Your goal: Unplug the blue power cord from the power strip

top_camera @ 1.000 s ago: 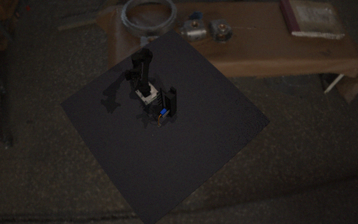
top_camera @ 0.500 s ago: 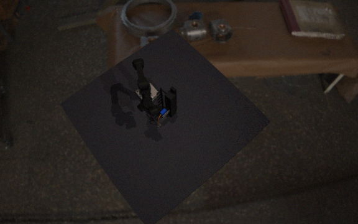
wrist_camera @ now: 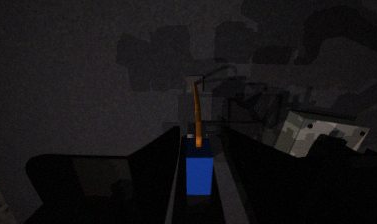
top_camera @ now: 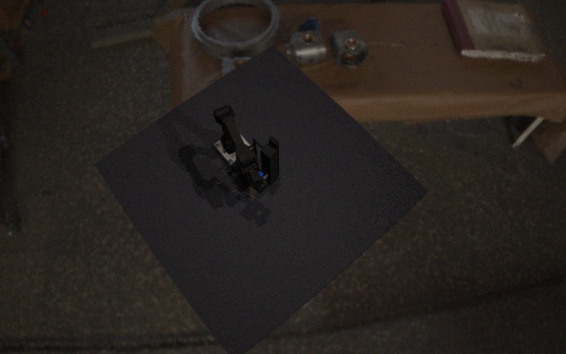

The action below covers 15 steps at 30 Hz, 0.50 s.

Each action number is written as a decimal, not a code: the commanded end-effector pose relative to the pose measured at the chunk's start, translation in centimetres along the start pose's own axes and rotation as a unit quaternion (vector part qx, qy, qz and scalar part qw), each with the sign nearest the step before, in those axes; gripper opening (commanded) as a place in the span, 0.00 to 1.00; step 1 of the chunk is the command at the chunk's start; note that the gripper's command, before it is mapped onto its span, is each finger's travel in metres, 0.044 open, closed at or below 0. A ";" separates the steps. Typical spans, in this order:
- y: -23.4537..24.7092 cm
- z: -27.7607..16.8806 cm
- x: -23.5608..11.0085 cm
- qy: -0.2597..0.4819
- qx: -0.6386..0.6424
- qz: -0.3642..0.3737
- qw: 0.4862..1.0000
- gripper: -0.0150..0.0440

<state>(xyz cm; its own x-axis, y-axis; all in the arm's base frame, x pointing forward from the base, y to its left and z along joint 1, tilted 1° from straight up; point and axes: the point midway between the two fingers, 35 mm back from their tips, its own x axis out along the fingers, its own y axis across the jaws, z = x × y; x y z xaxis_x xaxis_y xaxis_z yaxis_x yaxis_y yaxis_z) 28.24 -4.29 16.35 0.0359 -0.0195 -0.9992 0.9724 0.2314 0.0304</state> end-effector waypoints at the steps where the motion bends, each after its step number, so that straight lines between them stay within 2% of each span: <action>1: 0.0 -0.1 0.2 -0.001 -0.006 -0.007 1.000 0.53; 15: 0.1 -2.3 0.2 0.000 -0.006 -0.007 1.000 0.53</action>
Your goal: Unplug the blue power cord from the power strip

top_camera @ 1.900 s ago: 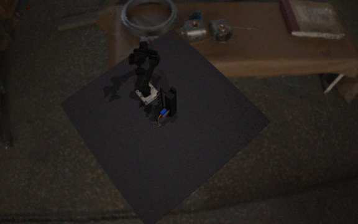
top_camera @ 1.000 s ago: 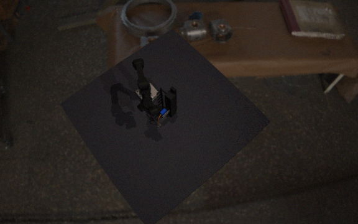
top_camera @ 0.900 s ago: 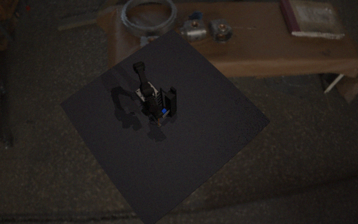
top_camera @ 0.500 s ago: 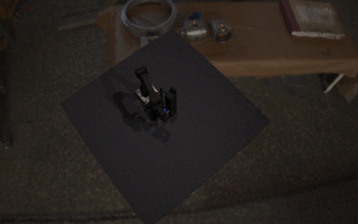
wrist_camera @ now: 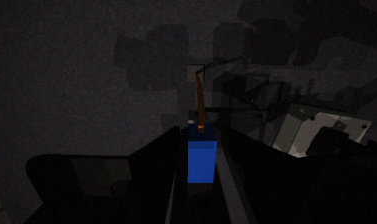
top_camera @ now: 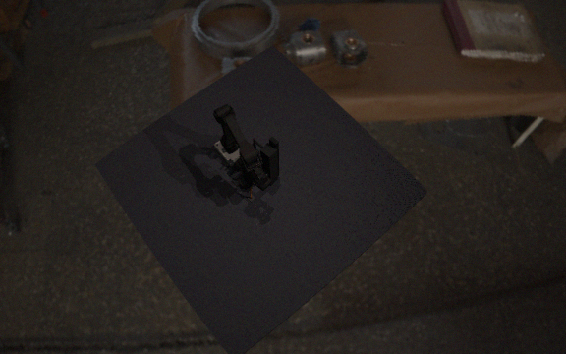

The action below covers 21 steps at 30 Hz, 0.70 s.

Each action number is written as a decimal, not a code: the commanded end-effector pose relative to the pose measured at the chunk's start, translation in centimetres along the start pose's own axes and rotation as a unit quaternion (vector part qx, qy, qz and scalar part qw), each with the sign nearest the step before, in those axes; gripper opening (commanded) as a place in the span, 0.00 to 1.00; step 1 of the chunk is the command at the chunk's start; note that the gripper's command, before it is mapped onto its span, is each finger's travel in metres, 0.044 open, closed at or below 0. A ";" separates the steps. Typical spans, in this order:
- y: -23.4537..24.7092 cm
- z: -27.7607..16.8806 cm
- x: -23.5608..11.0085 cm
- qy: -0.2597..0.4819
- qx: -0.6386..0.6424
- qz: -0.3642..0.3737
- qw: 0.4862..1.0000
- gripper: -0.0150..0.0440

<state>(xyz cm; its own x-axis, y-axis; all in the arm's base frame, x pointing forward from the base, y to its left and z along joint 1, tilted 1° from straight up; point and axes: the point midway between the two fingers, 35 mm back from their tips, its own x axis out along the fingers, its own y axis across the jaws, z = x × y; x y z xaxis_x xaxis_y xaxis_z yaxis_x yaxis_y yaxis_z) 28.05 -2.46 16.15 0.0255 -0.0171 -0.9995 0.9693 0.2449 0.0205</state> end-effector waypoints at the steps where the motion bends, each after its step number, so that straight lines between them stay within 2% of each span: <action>1: -0.2 -0.7 0.0 -0.002 0.001 -0.002 1.000 0.53; 21: -0.2 -2.2 1.0 -0.002 0.001 -0.002 1.000 0.53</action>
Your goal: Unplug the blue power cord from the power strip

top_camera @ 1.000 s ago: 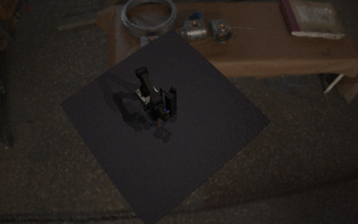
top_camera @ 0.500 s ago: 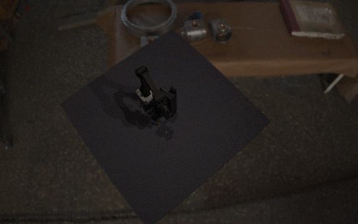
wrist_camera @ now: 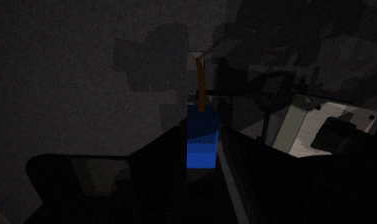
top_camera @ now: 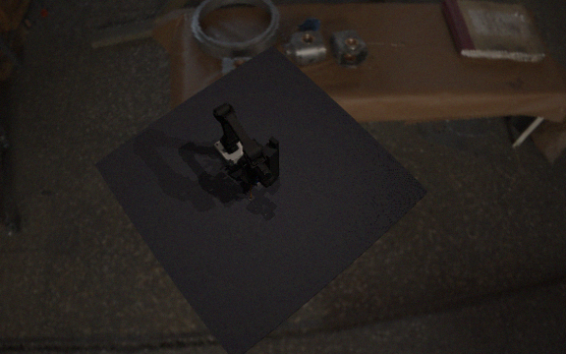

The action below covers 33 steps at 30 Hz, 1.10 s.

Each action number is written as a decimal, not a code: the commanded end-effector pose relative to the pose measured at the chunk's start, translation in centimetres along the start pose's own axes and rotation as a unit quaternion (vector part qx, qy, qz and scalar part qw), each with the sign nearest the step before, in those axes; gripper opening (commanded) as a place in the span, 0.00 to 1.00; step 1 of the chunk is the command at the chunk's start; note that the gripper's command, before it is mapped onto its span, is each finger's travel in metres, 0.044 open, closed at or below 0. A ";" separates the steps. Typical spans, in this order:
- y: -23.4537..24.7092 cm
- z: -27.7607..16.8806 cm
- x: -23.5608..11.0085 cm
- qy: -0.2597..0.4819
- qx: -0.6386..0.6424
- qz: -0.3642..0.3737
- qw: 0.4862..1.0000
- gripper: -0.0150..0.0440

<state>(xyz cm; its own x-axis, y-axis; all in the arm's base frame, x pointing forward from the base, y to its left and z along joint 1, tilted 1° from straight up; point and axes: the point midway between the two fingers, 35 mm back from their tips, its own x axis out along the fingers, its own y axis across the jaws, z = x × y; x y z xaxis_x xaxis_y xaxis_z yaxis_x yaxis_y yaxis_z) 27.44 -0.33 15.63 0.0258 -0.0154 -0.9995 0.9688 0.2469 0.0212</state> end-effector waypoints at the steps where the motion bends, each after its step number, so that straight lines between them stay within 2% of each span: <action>1: -0.1 0.0 0.7 -0.002 0.002 -0.003 1.000 0.53; 5: -0.1 0.0 0.8 -0.002 0.002 -0.003 1.000 0.53; 9: -0.1 0.0 0.6 0.000 0.000 -0.002 1.000 0.35; 17: -0.1 0.0 0.6 0.000 0.000 -0.002 1.000 0.26; 33: 0.1 2.0 0.5 -0.001 0.001 -0.002 1.000 0.25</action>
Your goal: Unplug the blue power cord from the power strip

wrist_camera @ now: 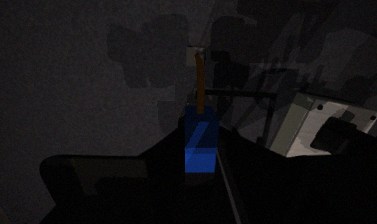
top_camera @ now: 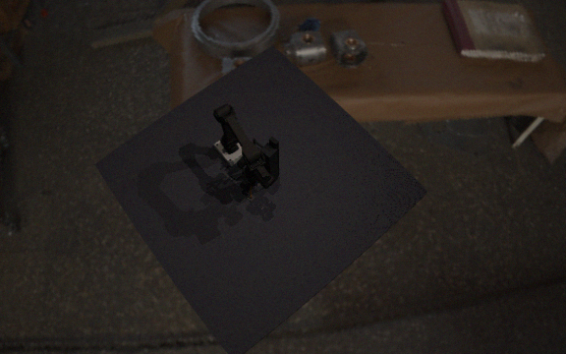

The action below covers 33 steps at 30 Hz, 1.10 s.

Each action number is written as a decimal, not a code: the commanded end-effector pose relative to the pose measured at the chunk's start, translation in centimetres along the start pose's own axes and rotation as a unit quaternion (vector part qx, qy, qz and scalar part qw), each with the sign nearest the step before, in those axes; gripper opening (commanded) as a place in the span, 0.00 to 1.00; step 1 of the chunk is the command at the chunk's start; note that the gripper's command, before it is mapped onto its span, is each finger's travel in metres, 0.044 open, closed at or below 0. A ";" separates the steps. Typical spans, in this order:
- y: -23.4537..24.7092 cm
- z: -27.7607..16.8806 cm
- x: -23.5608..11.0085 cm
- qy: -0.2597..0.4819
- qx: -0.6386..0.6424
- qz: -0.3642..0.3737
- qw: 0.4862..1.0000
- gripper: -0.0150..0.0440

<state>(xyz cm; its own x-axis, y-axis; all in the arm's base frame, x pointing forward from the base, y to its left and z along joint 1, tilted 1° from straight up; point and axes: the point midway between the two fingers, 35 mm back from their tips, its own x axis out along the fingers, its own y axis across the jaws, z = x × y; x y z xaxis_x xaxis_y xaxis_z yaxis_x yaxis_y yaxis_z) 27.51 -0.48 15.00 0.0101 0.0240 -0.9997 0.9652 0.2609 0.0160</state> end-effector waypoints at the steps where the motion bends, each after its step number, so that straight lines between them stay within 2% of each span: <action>1: 0.1 2.1 -0.2 -0.022 0.008 0.001 1.000 0.25; 29: -0.6 6.5 -0.7 -0.026 0.009 0.000 1.000 0.25; 30: -0.4 4.2 -0.2 -0.005 -0.008 -0.005 1.000 0.30; 33: -0.4 4.2 -0.2 -0.005 -0.008 -0.005 1.000 0.43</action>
<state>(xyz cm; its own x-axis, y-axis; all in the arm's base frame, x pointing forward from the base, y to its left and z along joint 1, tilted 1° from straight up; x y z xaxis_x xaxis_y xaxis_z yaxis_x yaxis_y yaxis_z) 28.30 -5.43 15.26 0.0091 -0.0080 -0.9999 0.9648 0.2630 0.0066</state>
